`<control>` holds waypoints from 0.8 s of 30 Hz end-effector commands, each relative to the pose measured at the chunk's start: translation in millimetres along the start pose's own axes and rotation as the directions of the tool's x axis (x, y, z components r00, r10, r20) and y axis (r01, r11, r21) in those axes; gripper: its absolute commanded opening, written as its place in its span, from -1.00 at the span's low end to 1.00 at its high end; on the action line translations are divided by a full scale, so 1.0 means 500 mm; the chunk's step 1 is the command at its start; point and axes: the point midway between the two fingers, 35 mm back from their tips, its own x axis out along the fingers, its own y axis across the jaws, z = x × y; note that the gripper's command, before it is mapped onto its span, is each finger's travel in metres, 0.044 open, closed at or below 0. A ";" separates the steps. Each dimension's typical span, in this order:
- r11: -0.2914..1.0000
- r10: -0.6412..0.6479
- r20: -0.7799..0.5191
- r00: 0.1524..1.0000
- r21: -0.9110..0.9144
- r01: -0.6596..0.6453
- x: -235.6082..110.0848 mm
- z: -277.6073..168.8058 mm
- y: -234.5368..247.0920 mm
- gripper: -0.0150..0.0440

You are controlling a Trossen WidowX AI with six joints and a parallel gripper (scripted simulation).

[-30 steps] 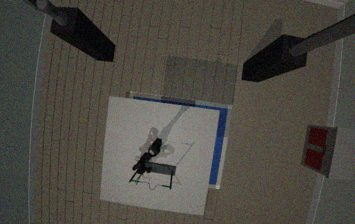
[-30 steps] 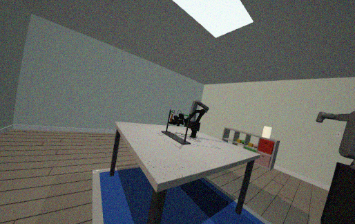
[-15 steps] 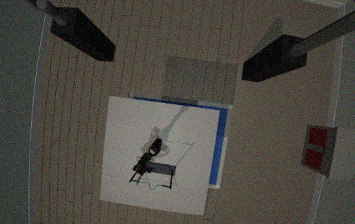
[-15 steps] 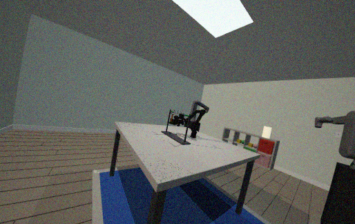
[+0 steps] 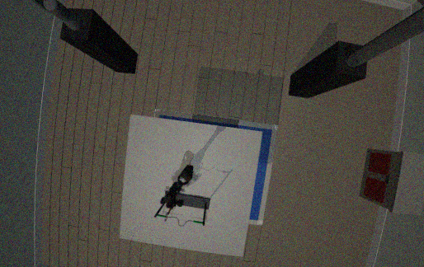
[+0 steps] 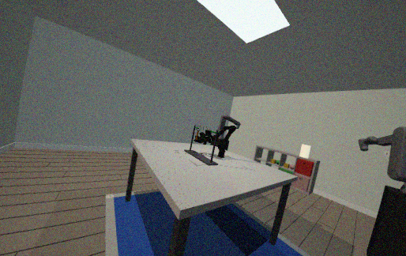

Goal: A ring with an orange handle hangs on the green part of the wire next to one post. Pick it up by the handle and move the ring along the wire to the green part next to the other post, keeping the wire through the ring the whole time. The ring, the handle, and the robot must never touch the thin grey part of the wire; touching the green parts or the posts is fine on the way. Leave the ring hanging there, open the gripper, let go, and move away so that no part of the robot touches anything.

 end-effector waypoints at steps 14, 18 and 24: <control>1.000 -0.003 -0.006 1.000 -0.019 0.003 0.000 -0.002 0.027 -1.00; 0.999 -0.006 -0.006 1.000 -0.035 0.006 0.000 -0.002 0.031 -1.00; 0.998 -0.012 -0.007 1.000 -0.067 0.011 0.000 -0.001 0.034 -1.00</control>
